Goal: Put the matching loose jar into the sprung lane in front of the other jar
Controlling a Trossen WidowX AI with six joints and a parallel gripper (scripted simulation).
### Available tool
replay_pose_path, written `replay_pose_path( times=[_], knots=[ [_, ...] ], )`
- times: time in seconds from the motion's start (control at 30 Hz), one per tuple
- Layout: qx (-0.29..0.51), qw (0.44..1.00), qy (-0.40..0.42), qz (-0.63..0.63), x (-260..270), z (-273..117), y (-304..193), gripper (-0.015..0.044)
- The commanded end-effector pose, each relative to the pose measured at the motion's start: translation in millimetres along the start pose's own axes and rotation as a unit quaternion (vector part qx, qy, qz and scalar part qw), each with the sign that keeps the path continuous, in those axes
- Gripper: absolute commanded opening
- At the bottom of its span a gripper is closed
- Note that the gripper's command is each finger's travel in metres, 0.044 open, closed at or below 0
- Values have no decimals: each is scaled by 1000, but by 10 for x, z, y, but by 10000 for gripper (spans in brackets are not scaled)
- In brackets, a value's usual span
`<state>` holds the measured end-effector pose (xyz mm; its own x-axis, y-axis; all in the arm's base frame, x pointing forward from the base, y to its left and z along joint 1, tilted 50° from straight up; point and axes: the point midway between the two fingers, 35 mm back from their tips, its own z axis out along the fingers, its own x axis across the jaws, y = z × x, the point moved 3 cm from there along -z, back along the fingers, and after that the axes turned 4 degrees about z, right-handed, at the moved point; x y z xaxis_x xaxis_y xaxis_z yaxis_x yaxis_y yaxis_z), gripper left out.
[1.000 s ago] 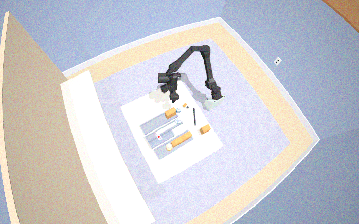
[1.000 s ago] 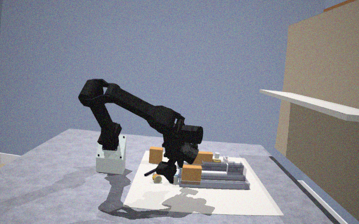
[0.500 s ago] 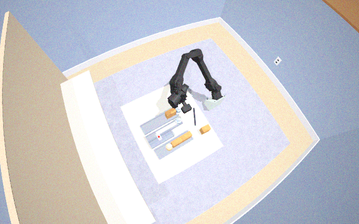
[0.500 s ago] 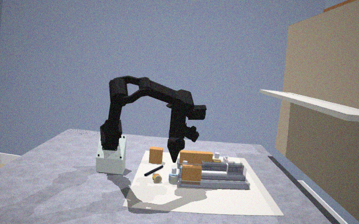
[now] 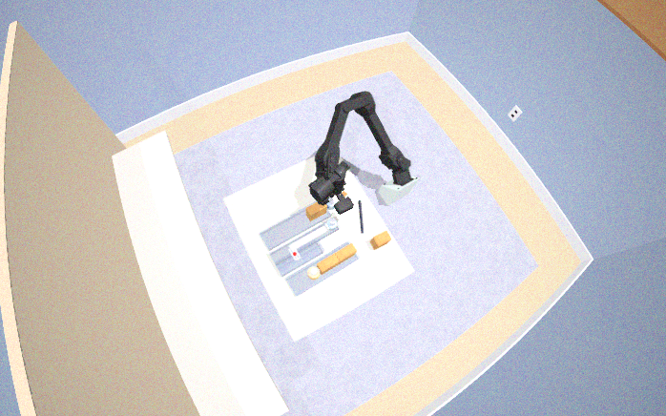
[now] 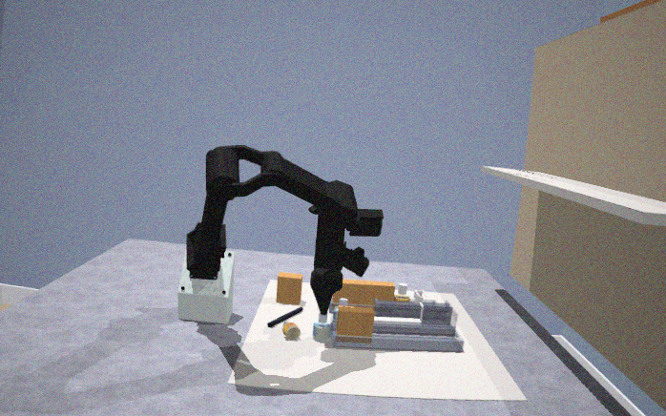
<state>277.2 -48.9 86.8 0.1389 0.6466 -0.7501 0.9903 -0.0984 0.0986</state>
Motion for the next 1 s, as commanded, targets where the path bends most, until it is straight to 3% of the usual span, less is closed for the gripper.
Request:
replay_pose_path(
  times=[0.0,0.9,0.97],
  knots=[
    [0,1000,-2,-4,2,129,-9,440],
    [0,1000,-3,-4,-6,511,-13,440],
    [0,1000,-3,-4,-6,511,-13,387]
  ],
)
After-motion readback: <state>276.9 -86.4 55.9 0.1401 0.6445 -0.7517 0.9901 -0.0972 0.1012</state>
